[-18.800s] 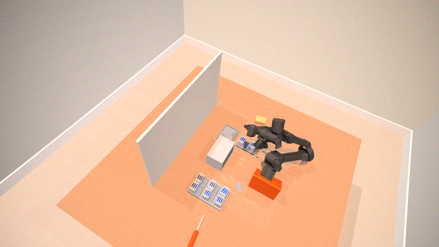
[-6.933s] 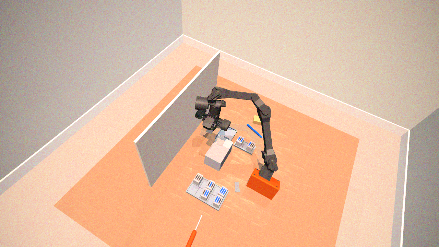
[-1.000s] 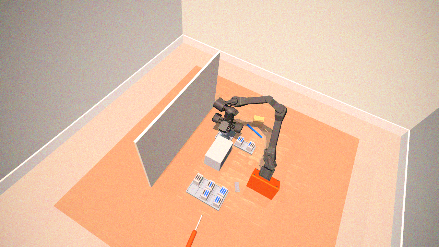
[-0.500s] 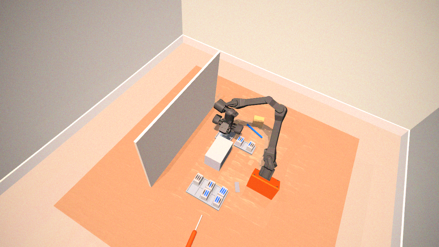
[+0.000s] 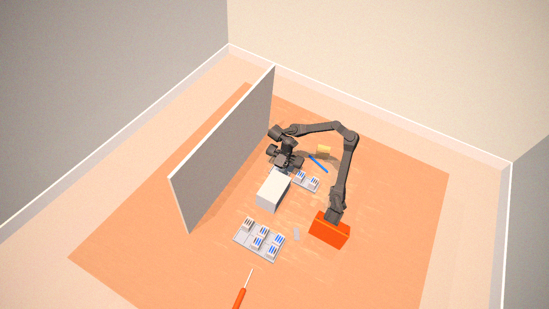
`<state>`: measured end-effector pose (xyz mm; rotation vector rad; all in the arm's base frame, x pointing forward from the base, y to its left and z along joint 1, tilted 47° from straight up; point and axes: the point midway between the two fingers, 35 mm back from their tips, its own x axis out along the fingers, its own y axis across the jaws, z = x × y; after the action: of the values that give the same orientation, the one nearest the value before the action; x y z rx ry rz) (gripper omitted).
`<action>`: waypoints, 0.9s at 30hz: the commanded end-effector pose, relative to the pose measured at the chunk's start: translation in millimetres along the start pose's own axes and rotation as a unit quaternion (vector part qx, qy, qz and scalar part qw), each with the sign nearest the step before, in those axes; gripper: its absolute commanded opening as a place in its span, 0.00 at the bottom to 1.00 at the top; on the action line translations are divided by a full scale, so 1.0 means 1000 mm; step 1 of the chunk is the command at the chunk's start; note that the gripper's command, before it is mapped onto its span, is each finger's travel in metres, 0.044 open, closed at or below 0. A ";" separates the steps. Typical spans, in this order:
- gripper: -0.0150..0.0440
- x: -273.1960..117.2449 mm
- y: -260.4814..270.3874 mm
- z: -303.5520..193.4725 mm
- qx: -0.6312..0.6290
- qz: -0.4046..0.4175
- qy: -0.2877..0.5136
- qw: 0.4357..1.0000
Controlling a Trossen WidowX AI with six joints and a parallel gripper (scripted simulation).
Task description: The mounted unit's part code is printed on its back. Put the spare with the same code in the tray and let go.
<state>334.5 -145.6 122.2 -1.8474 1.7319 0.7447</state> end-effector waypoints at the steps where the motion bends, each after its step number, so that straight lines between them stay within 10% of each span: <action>1: 0.70 0.000 0.000 0.000 0.000 0.000 0.000 1.000; 8: 1.00 -0.003 -0.001 0.000 0.000 0.000 0.000 1.000; 16: 1.00 -0.104 0.001 0.002 -0.005 0.003 -0.001 1.000; 27: 1.00 -0.104 0.000 0.006 -0.010 -0.001 -0.004 1.000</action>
<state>330.3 -65.9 190.6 -1.8545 1.7233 0.7652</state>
